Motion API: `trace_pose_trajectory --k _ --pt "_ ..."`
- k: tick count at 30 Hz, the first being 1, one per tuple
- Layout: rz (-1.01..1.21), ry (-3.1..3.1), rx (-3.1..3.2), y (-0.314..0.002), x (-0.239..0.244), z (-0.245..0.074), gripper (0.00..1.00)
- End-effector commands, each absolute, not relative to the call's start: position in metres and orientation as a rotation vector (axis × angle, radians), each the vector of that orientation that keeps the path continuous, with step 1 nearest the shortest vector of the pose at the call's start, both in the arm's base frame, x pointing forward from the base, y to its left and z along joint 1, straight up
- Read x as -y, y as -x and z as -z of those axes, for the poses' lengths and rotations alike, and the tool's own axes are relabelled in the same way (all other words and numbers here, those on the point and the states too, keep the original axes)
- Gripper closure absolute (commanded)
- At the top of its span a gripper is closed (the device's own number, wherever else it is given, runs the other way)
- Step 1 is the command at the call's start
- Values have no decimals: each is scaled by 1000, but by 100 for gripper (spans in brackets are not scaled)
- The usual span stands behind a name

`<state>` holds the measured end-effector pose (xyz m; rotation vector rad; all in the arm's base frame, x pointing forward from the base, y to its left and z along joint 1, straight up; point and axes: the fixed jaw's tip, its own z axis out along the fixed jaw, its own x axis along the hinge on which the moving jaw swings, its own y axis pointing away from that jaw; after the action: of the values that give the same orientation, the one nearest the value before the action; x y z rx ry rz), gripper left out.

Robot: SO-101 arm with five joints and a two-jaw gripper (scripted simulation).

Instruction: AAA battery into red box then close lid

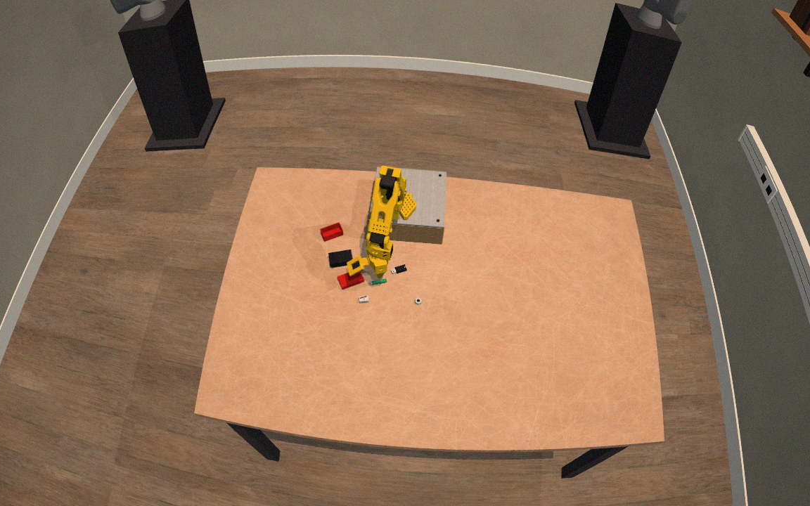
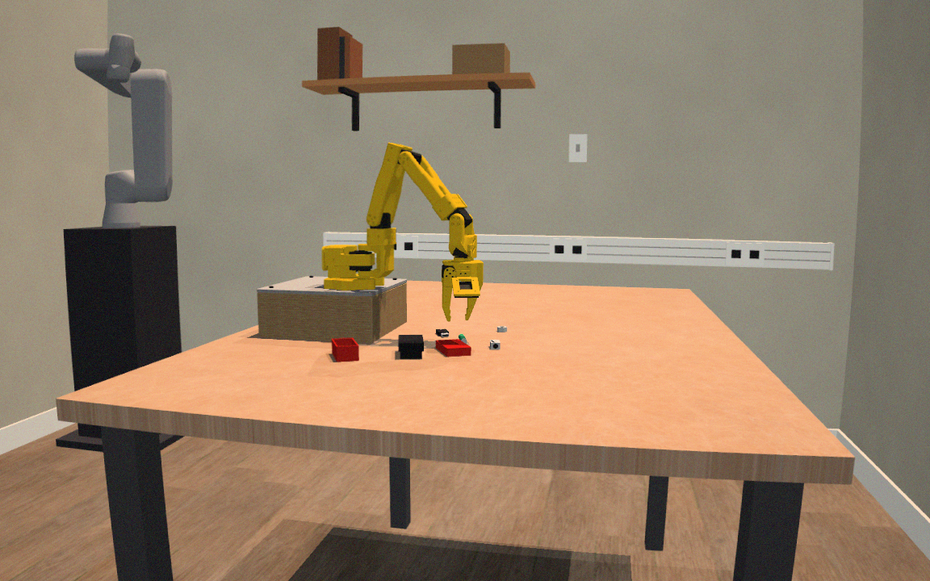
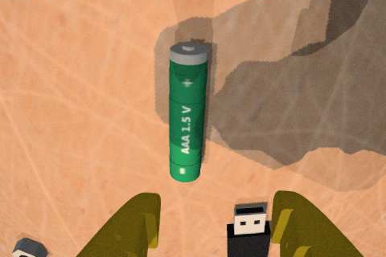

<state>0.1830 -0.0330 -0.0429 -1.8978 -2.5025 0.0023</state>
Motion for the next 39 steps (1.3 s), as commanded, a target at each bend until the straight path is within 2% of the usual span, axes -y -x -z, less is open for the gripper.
trace_pose_trajectory --k 1,39 --pt "-1 1898 2502 -182 31 42 85" --pt "-1 1898 2502 -182 31 55 85"
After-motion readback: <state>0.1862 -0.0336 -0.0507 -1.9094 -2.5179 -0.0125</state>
